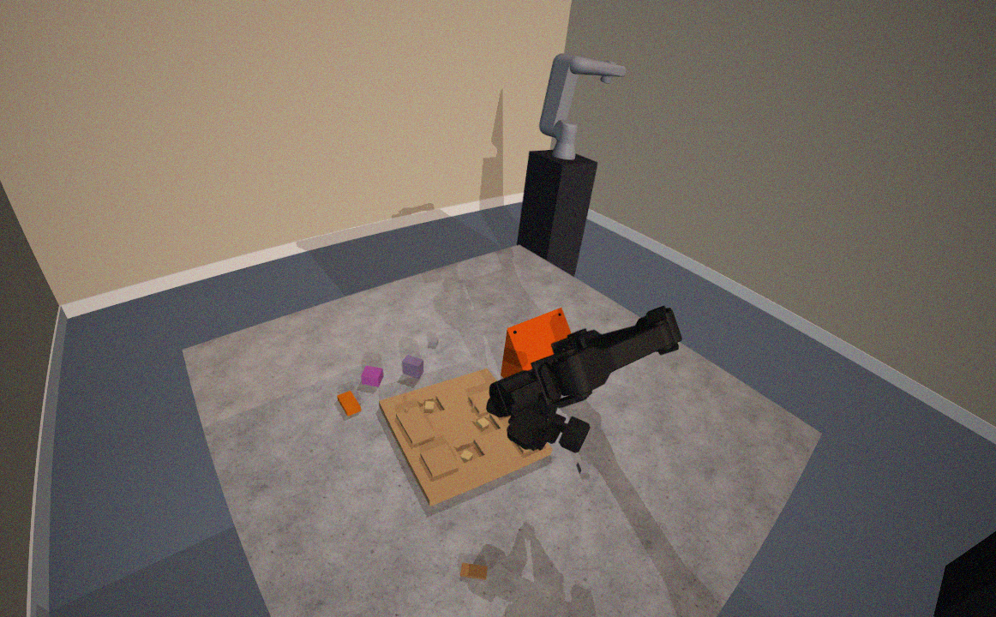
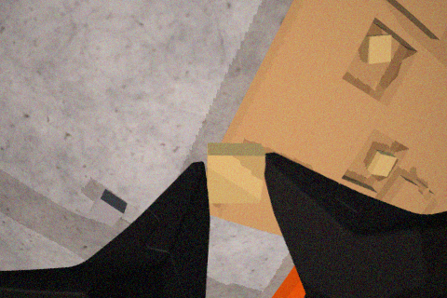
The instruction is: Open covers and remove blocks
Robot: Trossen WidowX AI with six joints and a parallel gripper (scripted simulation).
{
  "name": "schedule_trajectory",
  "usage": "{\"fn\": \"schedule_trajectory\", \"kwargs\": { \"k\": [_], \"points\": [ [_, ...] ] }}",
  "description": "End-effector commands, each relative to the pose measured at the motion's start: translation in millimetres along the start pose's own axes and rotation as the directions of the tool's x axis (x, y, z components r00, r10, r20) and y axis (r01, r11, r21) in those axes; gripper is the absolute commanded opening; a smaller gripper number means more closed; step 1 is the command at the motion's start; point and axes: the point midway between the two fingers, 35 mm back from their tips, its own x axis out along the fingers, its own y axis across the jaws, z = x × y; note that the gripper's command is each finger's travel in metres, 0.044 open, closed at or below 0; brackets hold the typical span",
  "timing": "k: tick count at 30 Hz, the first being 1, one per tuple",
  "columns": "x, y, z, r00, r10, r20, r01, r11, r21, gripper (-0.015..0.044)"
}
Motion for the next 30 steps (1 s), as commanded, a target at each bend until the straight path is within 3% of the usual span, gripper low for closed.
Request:
{"fn": "schedule_trajectory", "kwargs": {
  "k": [1, 11, 30],
  "points": [
    [-0.4, 14.7, 8.8, 1.000, 0.009, 0.005, -0.009, 1.000, -0.001, 0.0080],
    [-0.4, 46.0, 24.3, 1.000, 0.026, 0.010, -0.026, 1.000, -0.003, 0.0080],
    [24.6, 45.1, 27.9, 1.000, 0.024, 0.008, -0.024, 1.000, -0.004, 0.0080]
  ]
}}
